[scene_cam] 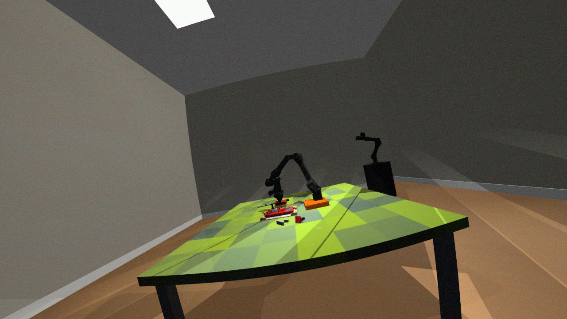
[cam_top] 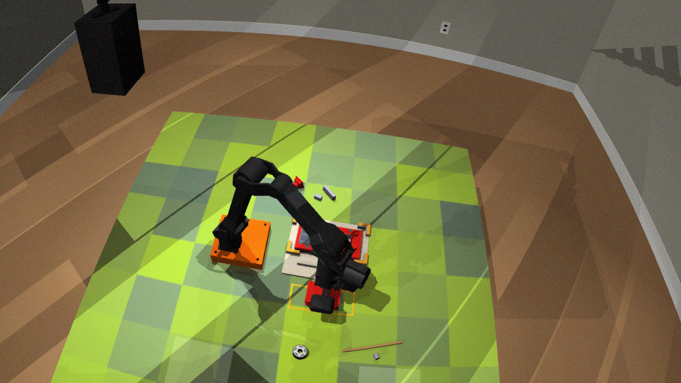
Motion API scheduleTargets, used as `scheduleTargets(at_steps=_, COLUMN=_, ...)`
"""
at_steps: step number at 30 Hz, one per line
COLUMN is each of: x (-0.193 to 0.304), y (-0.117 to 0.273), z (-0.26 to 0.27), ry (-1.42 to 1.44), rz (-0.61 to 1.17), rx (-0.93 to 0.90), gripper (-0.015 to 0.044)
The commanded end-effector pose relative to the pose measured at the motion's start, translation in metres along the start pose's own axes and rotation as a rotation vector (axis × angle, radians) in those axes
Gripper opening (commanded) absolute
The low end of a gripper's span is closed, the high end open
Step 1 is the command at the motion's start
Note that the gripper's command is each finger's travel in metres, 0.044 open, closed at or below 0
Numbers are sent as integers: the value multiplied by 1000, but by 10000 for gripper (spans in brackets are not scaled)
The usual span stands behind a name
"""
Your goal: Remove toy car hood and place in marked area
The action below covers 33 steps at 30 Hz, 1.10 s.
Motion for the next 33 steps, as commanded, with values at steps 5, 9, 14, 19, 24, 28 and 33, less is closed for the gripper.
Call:
scheduleTargets(at_steps=5, x=1, y=-5, z=1, ry=5, rz=3, rx=-5, gripper=0)
scheduleTargets(at_steps=9, x=1, y=-7, z=1, ry=5, rz=3, rx=-5, gripper=0)
scheduleTargets(at_steps=14, x=1, y=-9, z=1, ry=5, rz=3, rx=-5, gripper=0)
scheduleTargets(at_steps=19, x=1, y=-12, z=1, ry=5, rz=3, rx=-5, gripper=0)
scheduleTargets(at_steps=24, x=1, y=-14, z=1, ry=5, rz=3, rx=-5, gripper=0)
scheduleTargets(at_steps=28, x=1, y=-16, z=1, ry=5, rz=3, rx=-5, gripper=0)
scheduleTargets(at_steps=33, x=1, y=-19, z=1, ry=5, rz=3, rx=-5, gripper=0)
Point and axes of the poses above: the point midway between the two fingers, 35 mm back from their tips, its own y axis back along the fingers, its own z axis across the jaws, x = y × z, the point moved 7 cm from there along y, back along the fingers, and after that the axes turned 6 degrees about -y, right-handed, at the moved point
